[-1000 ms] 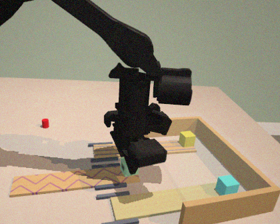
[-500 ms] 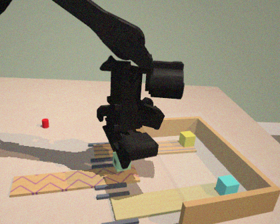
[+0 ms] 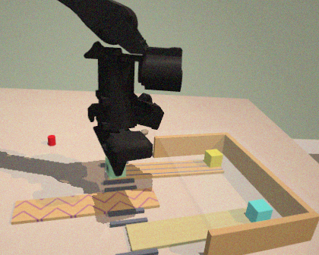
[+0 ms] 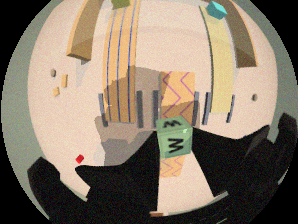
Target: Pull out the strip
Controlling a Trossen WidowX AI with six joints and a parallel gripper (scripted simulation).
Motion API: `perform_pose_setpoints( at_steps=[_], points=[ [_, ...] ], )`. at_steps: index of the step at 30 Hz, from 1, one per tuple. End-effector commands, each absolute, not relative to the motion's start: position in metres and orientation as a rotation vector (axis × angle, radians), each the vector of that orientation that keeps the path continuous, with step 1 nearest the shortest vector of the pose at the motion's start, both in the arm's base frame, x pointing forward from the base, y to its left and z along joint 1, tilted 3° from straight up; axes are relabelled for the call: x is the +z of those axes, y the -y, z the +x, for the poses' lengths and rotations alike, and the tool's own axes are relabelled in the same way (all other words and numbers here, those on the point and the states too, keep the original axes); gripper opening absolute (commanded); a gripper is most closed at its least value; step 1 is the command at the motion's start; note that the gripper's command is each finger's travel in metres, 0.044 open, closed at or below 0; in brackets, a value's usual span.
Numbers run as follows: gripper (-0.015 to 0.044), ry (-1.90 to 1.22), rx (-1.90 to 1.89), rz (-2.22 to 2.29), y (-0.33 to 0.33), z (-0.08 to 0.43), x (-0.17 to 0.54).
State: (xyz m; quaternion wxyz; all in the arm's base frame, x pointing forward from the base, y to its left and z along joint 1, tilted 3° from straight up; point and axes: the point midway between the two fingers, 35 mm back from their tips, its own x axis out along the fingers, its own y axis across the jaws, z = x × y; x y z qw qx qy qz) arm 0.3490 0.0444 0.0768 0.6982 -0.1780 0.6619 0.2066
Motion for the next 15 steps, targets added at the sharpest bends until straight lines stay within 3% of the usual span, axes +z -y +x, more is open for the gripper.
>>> perform_pose_setpoints(
  at_steps=[1,15],
  points=[
    [0.0,-1.481,0.461,-0.4,-0.042,0.336,0.077],
    [0.0,-1.484,0.462,-0.4,-0.037,0.301,0.081]
  ],
)
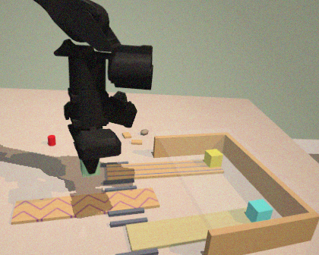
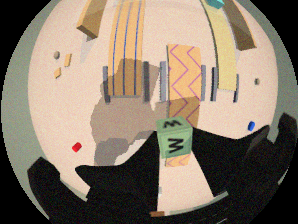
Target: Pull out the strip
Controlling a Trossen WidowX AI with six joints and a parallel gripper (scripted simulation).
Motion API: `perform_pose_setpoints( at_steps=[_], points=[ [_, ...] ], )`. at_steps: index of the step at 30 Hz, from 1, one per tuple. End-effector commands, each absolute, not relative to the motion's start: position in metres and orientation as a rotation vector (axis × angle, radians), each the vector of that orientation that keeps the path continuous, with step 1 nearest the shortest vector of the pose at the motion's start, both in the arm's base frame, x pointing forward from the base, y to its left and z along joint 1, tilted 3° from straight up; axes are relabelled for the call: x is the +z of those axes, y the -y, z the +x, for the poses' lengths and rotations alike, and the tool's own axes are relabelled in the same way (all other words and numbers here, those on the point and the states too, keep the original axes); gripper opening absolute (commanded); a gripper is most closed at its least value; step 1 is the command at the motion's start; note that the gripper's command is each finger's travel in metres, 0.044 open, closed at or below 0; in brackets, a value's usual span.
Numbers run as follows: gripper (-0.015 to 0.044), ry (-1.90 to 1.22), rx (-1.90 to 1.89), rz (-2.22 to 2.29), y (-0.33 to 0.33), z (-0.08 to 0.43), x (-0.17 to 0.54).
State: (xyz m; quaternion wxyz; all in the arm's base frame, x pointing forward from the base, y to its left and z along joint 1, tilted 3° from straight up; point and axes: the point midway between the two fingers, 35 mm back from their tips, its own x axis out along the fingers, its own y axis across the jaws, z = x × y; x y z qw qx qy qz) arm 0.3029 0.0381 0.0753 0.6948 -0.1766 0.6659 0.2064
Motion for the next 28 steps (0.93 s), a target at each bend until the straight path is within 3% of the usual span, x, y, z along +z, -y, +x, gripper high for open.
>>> perform_pose_setpoints(
  at_steps=[1,28],
  points=[
    [0.0,-1.484,0.462,-0.4,-0.037,0.301,0.086],
    [0.0,-1.484,0.462,-0.4,-0.036,0.299,0.11]
  ],
)
